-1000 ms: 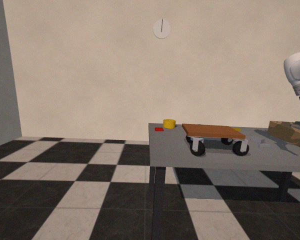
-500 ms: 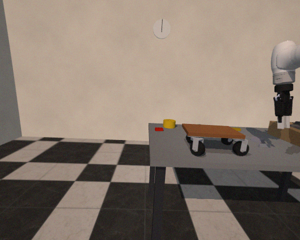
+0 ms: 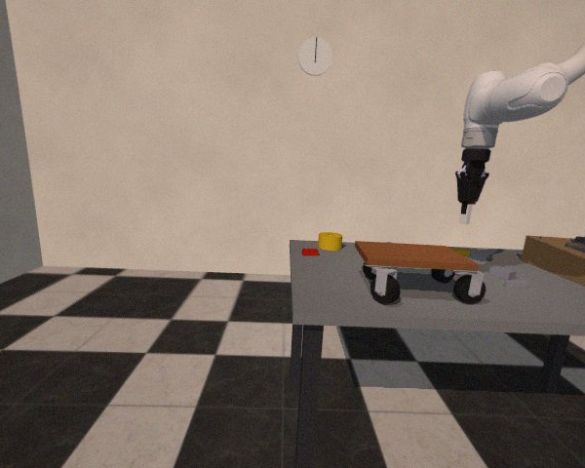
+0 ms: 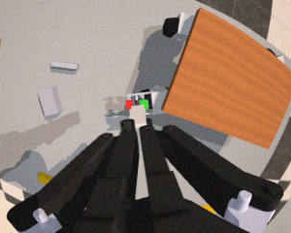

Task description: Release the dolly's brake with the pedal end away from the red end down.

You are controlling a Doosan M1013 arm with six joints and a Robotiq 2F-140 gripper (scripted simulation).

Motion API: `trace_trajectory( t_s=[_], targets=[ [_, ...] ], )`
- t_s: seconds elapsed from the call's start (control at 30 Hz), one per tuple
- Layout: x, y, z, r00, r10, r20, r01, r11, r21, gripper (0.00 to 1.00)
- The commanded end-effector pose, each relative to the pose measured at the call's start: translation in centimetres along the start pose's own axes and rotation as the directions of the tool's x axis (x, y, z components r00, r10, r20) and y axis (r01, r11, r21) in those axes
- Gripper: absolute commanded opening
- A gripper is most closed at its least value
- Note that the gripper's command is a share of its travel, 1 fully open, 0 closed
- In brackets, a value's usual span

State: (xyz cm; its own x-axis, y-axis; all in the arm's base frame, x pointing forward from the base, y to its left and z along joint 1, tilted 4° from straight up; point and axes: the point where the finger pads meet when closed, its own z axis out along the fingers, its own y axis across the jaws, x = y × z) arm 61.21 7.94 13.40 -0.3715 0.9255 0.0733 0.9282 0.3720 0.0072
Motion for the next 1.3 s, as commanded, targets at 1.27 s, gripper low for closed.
trace_trajectory(
  t_s=[1.27],
  targets=[
    [-1.5, 0.8, 2.4, 0.177, 0.984, -0.022, -0.984, 0.177, 0.023, 0.00]
  ],
)
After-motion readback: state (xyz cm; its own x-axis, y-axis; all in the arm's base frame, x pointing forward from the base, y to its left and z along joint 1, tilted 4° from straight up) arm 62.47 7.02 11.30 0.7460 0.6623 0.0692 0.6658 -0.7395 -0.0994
